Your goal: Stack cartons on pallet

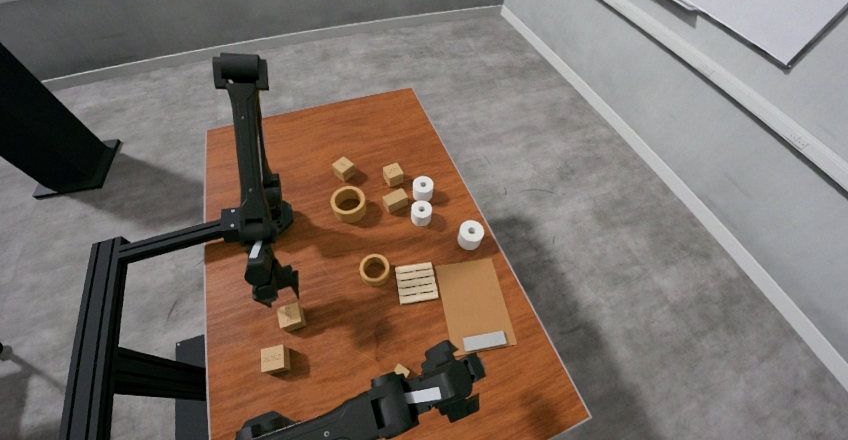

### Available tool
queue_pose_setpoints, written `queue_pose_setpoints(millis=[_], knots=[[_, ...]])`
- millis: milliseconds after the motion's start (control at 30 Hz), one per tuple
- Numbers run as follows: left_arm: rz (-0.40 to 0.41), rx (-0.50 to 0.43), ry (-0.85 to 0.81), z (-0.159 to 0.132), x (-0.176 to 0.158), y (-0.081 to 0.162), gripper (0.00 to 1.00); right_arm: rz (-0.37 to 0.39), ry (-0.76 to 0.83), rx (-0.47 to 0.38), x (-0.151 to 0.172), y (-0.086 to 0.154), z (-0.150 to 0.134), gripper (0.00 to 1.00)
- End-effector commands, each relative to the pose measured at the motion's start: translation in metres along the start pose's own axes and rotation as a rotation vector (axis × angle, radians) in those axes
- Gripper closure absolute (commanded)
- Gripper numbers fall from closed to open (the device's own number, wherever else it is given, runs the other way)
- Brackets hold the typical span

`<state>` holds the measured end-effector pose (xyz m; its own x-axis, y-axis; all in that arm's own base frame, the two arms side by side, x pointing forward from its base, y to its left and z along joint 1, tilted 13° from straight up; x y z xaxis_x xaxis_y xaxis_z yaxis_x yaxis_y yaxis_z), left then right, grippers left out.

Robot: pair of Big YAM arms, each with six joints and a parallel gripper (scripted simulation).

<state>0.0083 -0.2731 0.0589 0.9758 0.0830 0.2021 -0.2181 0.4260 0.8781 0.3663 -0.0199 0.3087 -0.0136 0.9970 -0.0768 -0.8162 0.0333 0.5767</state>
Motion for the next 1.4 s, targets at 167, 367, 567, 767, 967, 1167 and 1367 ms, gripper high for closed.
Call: queue_pose_setpoints(millis=[167,367,567,767,967,1167,1367], knots=[[0.000,-0.043,0.021,0.012,0.000,0.004,0.17,-0.008,0.009,-0.053,-0.003,0.008,0.025,0.00],[-0.001,-0.050,0.013,0.023,-0.001,-0.001,0.17,-0.008,0.009,-0.053,-0.003,0.008,0.025,0.00],[0.000,-0.049,0.009,0.029,0.001,-0.010,0.17,-0.008,0.009,-0.053,-0.003,0.008,0.025,0.00],[-0.003,-0.051,0.002,0.029,-0.001,-0.016,0.17,-0.008,0.009,-0.053,-0.003,0.008,0.025,0.00],[0.001,-0.049,0.010,0.029,0.001,-0.026,0.17,-0.008,0.009,-0.053,-0.003,0.008,0.025,0.00],[0.002,-0.048,0.012,0.029,0.002,-0.035,0.17,-0.008,0.009,-0.053,-0.003,0.008,0.025,0.00],[0.003,-0.048,0.013,0.029,0.002,-0.042,0.17,-0.008,0.009,-0.053,-0.003,0.008,0.025,0.00]])
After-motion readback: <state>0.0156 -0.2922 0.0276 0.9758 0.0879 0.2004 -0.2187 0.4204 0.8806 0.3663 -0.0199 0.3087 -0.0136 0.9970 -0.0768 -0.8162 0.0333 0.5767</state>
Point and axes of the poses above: on each arm, the point where the finger pads meet when closed, its own y axis back along the fingers, its own x axis across the jaws, z = x × y, the point moved 8 cm from there along y, back along the fingers, and after that the axes turned 2 degrees about y, right-handed, at the moved point
